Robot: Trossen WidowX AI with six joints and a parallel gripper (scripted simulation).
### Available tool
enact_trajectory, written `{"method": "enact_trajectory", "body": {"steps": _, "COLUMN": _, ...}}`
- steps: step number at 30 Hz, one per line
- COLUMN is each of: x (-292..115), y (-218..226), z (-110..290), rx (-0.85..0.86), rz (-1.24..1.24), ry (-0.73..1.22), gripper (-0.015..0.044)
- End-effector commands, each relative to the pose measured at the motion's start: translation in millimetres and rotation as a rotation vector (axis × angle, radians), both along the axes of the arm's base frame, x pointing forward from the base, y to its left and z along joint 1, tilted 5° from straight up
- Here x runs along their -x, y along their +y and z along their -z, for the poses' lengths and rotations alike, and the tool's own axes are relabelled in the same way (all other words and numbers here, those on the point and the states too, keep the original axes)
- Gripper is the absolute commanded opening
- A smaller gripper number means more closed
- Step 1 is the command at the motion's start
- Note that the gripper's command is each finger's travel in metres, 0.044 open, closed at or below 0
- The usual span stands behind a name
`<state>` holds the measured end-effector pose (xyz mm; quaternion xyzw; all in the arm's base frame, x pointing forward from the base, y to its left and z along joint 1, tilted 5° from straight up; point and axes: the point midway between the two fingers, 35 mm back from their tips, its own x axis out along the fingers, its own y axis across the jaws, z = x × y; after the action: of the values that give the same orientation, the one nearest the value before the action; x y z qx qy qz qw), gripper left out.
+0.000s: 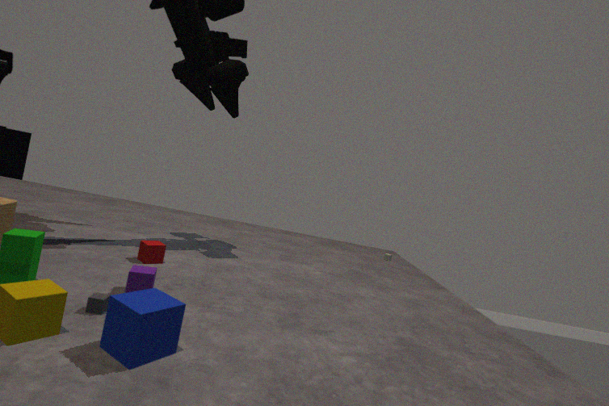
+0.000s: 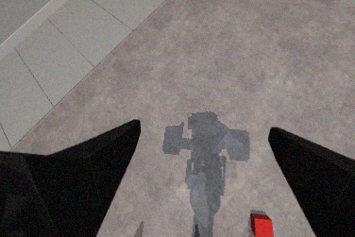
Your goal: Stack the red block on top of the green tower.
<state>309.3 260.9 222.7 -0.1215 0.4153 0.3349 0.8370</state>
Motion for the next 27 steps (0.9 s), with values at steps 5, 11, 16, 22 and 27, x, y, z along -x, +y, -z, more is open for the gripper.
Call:
{"method": "enact_trajectory", "body": {"steps": 5, "x": -0.8, "y": -95.9, "z": 118.9, "rx": 0.428, "rz": 0.016, "ry": 0.274, "gripper": 0.0440}}
{"method": "enact_trajectory", "body": {"steps": 11, "x": 11.6, "y": -149.0, "z": 155.3, "rx": 0.579, "rz": -0.012, "ry": 0.426, "gripper": 0.0440}}
{"method": "enact_trajectory", "body": {"steps": 16, "x": 11.9, "y": -150.1, "z": 155.3, "rx": 0.582, "rz": -0.013, "ry": 0.429, "gripper": 0.0440}}
{"method": "enact_trajectory", "body": {"steps": 22, "x": 10.4, "y": -151.8, "z": 181.4, "rx": 0.582, "rz": -0.013, "ry": 0.429, "gripper": 0.0440}}
{"method": "enact_trajectory", "body": {"steps": 27, "x": 11.7, "y": -152.5, "z": 198.8, "rx": 0.582, "rz": -0.013, "ry": 0.429, "gripper": 0.0440}}
